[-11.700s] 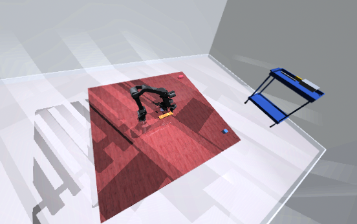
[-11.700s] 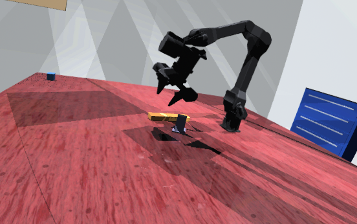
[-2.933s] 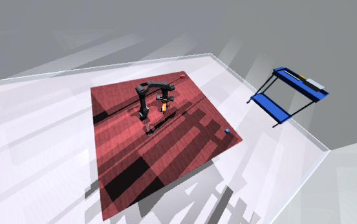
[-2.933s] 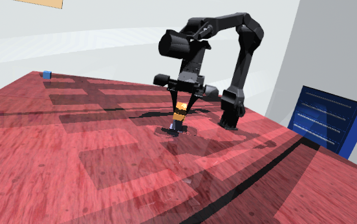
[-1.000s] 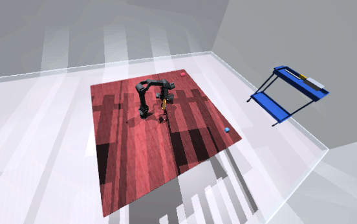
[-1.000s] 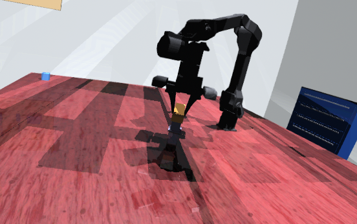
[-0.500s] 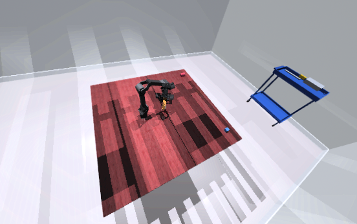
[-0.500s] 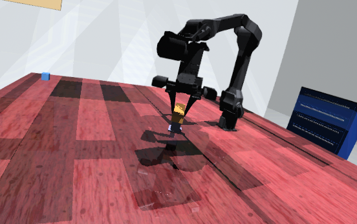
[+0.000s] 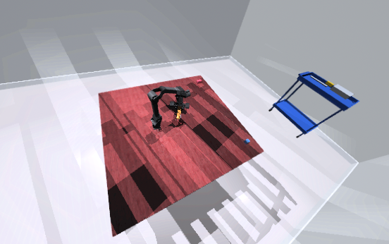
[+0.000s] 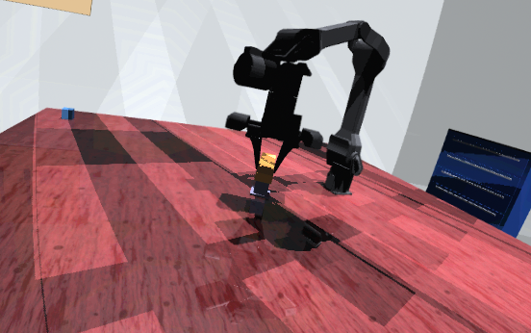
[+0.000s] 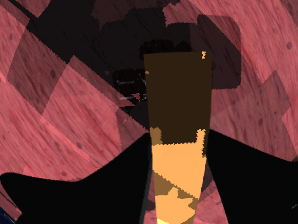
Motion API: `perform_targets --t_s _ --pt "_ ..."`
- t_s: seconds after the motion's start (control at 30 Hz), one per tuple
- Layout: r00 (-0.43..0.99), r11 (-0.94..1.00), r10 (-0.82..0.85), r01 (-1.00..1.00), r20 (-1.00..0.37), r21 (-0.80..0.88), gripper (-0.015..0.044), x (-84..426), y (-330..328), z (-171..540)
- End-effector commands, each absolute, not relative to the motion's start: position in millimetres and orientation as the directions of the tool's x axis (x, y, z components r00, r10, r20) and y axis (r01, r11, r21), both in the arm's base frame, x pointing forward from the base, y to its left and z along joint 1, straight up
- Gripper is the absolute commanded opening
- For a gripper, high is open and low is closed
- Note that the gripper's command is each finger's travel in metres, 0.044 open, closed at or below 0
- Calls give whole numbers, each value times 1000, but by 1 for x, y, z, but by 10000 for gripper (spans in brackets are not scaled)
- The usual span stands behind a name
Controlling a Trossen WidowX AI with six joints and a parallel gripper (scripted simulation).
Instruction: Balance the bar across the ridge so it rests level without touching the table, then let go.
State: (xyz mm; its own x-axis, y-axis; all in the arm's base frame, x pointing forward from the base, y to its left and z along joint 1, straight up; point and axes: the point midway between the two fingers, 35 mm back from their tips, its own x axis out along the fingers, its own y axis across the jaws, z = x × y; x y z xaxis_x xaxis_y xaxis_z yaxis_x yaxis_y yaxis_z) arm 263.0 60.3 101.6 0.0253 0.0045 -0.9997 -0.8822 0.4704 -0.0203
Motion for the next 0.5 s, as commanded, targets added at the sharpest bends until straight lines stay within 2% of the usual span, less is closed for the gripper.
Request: perform_targets --t_s 0.0,0.07,0.47 --pt "25 470 4 -882 -1000 -20 131 263 60 102" --pt "25 470 4 -882 -1000 -20 167 263 60 102" --pt "25 470 4 -882 -1000 -20 167 263 60 102"
